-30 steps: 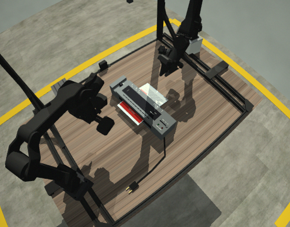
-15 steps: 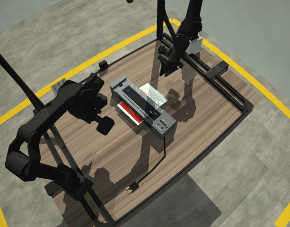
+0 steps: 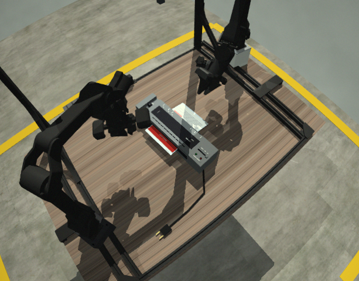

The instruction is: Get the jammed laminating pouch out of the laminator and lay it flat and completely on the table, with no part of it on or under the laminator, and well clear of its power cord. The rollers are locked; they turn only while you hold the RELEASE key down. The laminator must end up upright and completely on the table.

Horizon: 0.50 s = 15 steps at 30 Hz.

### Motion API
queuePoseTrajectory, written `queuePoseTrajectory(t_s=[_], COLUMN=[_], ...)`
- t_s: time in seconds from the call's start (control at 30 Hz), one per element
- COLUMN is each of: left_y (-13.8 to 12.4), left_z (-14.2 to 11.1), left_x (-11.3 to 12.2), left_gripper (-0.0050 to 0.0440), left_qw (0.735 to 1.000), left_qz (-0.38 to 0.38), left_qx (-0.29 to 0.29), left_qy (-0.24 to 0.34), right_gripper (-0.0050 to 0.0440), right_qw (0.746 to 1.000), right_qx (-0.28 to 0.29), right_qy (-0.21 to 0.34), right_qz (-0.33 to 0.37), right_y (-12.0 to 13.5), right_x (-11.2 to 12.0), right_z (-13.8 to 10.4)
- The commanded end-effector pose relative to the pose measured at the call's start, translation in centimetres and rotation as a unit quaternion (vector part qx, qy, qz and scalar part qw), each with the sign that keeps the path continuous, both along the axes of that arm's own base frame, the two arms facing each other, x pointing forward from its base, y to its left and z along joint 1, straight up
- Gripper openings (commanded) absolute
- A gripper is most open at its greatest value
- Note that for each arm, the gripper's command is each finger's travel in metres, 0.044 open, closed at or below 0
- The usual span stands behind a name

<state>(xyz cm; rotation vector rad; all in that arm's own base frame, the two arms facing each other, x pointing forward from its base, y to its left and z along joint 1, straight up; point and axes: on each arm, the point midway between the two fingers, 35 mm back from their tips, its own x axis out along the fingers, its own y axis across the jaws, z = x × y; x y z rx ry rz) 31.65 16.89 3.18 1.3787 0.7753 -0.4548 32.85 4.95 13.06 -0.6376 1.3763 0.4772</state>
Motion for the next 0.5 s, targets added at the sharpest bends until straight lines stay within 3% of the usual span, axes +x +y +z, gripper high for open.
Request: queuePoseTrajectory(t_s=[0.0, 0.13, 0.27, 0.47], left_y=[0.2, 0.2, 0.2, 0.2], left_z=[0.6, 0.6, 0.6, 0.6], left_x=[0.3, 0.3, 0.3, 0.3], left_gripper=[0.0265, 0.0265, 0.0265, 0.0265], left_qw=[1.000, 1.000, 1.000, 1.000], left_qz=[0.000, 0.000, 0.000, 0.000], left_qx=[0.005, 0.005, 0.005, 0.005], left_qy=[-0.007, -0.008, -0.008, -0.008], right_gripper=[-0.0050, -0.0050, -0.0050, -0.0050], right_qw=[0.993, 0.995, 0.964, 0.894], right_qx=[-0.021, -0.018, -0.061, -0.116], right_qy=[-0.006, -0.014, -0.023, -0.029], right_qz=[0.120, 0.094, 0.259, 0.432], right_y=[0.4, 0.4, 1.4, 3.1], right_x=[1.6, 1.5, 4.6, 9.1], right_z=[0.4, 0.7, 0.5, -0.1])
